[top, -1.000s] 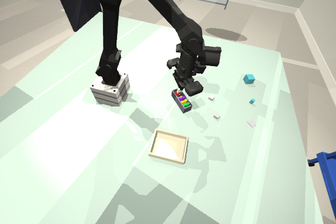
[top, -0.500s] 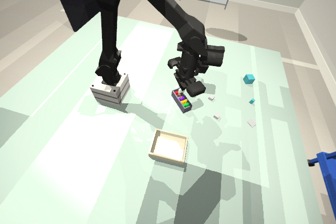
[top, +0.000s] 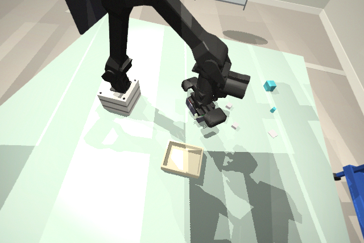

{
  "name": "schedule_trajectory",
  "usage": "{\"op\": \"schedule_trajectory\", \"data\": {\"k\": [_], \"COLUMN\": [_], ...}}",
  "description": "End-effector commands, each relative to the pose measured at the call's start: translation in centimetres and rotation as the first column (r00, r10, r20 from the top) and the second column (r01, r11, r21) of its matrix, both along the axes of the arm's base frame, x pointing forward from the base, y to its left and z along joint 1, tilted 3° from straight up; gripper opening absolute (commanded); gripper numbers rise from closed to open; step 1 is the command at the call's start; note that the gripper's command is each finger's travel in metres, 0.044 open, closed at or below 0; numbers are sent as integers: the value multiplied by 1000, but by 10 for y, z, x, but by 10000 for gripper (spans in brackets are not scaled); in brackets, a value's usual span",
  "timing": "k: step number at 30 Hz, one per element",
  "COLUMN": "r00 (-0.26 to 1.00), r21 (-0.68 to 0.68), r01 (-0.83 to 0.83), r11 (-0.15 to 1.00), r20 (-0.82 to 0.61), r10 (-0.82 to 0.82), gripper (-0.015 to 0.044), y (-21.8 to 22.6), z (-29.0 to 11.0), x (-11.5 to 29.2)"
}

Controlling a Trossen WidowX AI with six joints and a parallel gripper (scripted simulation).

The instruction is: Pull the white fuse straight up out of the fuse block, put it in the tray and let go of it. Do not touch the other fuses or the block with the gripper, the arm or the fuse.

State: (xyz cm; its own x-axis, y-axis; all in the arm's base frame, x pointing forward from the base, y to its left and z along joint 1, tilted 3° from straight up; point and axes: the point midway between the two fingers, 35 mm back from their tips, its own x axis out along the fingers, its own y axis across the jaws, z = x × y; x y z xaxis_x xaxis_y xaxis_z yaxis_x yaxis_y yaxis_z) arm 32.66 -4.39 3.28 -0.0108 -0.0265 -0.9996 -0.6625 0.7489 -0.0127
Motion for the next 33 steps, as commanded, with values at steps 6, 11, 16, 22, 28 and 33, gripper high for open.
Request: {"op": "schedule_trajectory", "data": {"k": [6, 11, 16, 22, 28, 33], "r00": [1000, 1000, 1000, 1000, 1000, 1000], "r21": [-10, -13, -17, -20, -20, -20], "r01": [-4, -4, -4, -4, -4, -4], "r11": [1000, 1000, 1000, 1000, 1000, 1000], "r20": [-3, -4, -6, -8, -8, -8], "r10": [4, 4, 4, 4, 4, 4], "gripper": [0, 0, 0, 0, 0, 0], "y": [-55, -85, -116, -143, -143, -144], "z": [2, 3, 3, 4, 0, -8], "x": [1, -3, -9, -18, -18, -17]}}
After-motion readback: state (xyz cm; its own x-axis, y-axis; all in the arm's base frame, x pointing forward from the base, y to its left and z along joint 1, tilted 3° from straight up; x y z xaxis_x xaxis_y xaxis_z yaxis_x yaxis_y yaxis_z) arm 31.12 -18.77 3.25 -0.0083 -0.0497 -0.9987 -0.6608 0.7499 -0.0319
